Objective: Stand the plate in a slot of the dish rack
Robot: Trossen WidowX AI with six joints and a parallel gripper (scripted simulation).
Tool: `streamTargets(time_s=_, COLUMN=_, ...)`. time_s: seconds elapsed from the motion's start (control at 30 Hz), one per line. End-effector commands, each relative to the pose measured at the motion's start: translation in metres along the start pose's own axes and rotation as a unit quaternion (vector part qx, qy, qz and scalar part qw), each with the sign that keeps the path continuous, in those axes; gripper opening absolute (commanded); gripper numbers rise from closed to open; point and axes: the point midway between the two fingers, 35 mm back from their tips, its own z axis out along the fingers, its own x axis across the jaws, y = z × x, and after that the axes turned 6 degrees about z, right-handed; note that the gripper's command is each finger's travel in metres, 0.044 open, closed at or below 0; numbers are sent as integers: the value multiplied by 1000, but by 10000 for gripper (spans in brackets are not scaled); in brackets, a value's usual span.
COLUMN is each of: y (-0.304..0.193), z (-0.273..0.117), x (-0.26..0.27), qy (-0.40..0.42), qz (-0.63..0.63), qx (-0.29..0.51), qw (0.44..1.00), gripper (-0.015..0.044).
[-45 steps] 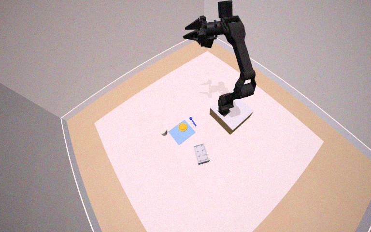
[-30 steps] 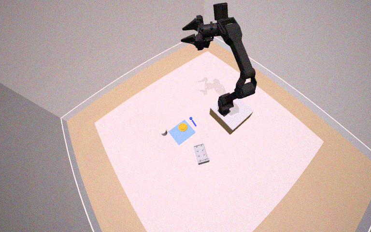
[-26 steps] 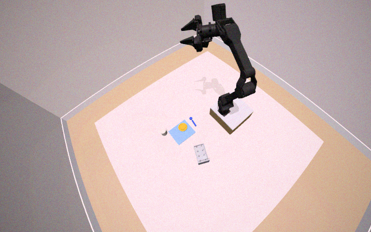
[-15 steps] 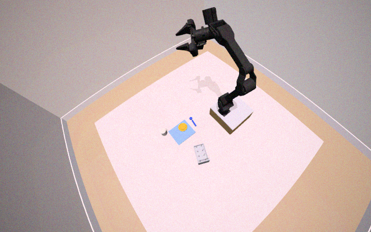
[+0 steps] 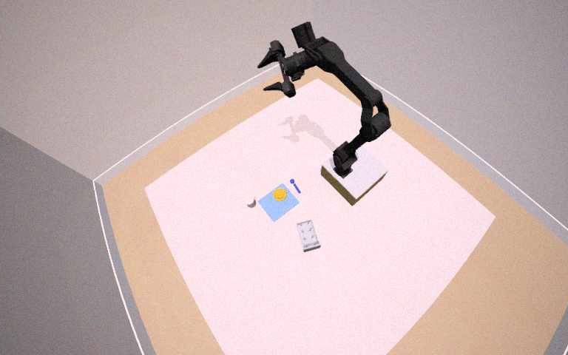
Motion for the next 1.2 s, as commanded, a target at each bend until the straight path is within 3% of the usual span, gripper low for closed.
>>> streamTargets(time_s=0.0, y=10, z=17, x=-5, qy=-19, qz=-40, qx=-12, qw=999, gripper=400)
streamTargets(time_s=0.6, y=41, z=76, x=-46, qy=-110, qz=-230, qx=-42, qw=966, gripper=400)
streamTargets(time_s=1.17, y=70, z=123, x=-99, qy=-209, qz=-414, qx=-42, qw=885, gripper=400)
